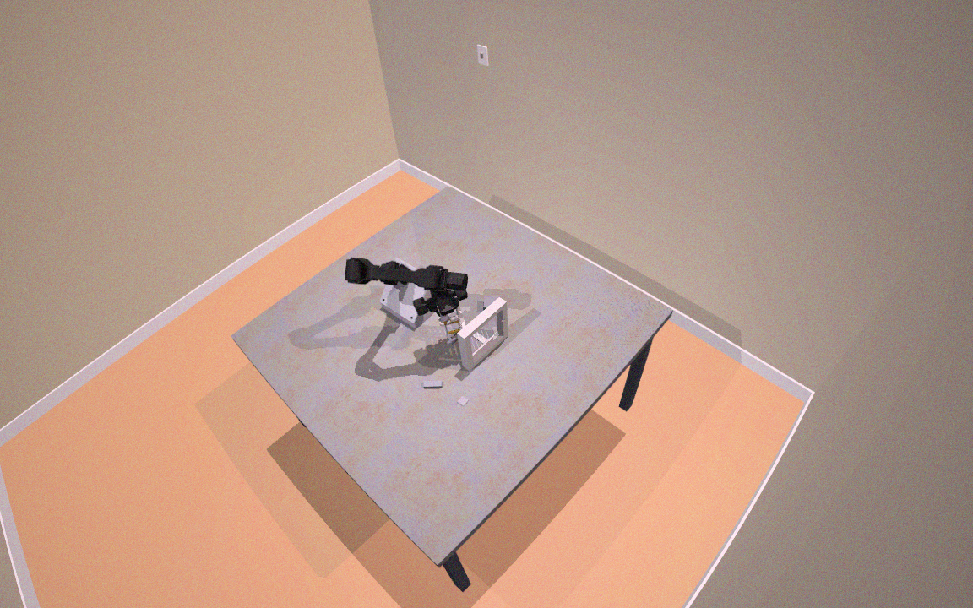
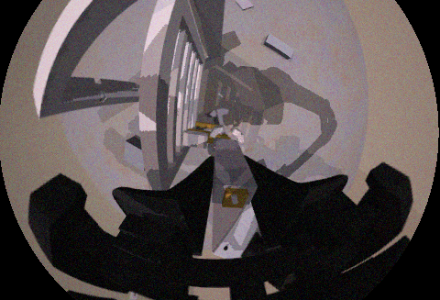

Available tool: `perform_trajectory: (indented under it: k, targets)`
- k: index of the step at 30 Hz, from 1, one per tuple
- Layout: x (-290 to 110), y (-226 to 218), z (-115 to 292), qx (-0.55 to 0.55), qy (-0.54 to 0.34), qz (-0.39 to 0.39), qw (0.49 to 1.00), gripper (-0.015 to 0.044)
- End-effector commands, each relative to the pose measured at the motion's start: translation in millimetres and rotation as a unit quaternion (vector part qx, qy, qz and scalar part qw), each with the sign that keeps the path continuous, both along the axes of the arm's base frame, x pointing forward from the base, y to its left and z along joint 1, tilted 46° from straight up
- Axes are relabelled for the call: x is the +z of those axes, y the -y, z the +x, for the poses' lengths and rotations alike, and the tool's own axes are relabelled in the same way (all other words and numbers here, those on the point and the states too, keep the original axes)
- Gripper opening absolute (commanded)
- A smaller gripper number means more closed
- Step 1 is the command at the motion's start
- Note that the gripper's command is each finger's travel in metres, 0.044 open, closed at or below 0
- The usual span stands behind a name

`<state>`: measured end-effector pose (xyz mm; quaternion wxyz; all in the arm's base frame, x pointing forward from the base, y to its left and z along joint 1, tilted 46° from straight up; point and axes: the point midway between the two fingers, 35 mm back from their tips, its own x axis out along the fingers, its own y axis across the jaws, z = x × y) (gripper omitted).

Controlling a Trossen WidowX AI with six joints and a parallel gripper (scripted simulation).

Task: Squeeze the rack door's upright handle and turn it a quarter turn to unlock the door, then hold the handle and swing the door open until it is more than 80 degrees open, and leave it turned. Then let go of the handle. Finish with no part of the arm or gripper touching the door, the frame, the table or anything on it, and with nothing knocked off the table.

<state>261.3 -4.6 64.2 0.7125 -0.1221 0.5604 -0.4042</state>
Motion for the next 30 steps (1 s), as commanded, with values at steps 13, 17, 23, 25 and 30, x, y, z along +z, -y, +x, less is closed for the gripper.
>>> perform_trajectory:
  k: [13,17,23,25,30]
  targets:
    - [21.6,22.1,-4.2,0.085,-0.085,-0.008,0.993,0.0022]
    - [26.9,27.2,-4.2,0.104,-0.104,-0.009,0.989,0.0022]
    - [34.8,34.8,-3.6,0.133,-0.133,-0.012,0.982,0.0022]
    - [37.4,37.3,-3.2,0.142,-0.143,-0.012,0.979,0.0022]
    - [43.8,43.4,-1.8,0.165,-0.166,-0.014,0.972,0.0022]
